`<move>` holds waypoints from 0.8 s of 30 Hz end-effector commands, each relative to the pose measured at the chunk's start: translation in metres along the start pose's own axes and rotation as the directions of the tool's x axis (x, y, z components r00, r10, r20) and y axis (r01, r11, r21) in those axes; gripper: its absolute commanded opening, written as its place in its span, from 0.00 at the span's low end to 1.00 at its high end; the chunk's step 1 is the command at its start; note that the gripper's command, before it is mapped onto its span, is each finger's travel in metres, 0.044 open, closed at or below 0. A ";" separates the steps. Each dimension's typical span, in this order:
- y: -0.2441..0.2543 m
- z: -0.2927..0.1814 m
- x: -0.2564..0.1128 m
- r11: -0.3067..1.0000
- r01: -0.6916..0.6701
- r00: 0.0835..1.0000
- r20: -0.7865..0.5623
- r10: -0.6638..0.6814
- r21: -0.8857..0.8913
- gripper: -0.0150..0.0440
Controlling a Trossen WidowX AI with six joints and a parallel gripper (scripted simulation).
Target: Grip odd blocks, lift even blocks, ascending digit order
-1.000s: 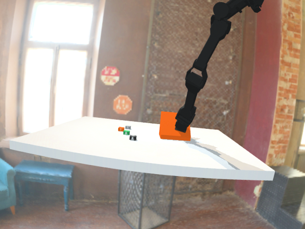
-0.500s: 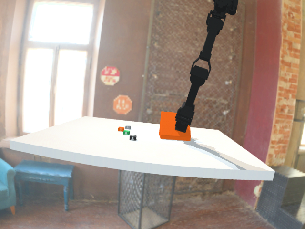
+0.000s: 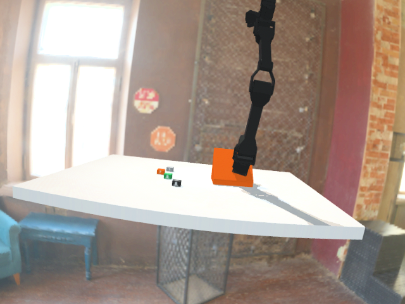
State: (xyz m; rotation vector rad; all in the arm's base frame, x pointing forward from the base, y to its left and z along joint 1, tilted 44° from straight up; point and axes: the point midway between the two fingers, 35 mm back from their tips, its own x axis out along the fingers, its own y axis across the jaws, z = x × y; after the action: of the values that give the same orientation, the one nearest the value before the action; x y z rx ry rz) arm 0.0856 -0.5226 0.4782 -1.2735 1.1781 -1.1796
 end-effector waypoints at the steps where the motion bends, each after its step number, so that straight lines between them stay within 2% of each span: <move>1: 0.057 0.050 0.011 0.986 -0.166 0.979 0.125 0.162 0.026 0.93; 6: 0.128 0.112 0.009 0.926 -0.376 0.896 0.266 0.357 0.024 0.93; 12: 0.211 0.184 -0.019 0.787 -0.617 0.717 0.395 0.575 -0.025 0.93; 18: 0.292 0.245 -0.070 0.569 -0.815 0.464 0.461 0.757 -0.114 0.93; 24: 0.365 0.290 -0.145 0.276 -0.936 0.157 0.443 0.883 -0.217 0.93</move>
State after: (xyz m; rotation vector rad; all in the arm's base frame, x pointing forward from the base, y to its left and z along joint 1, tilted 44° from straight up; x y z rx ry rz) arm 0.3426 -0.4136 0.1402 -0.5542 1.1084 -0.0604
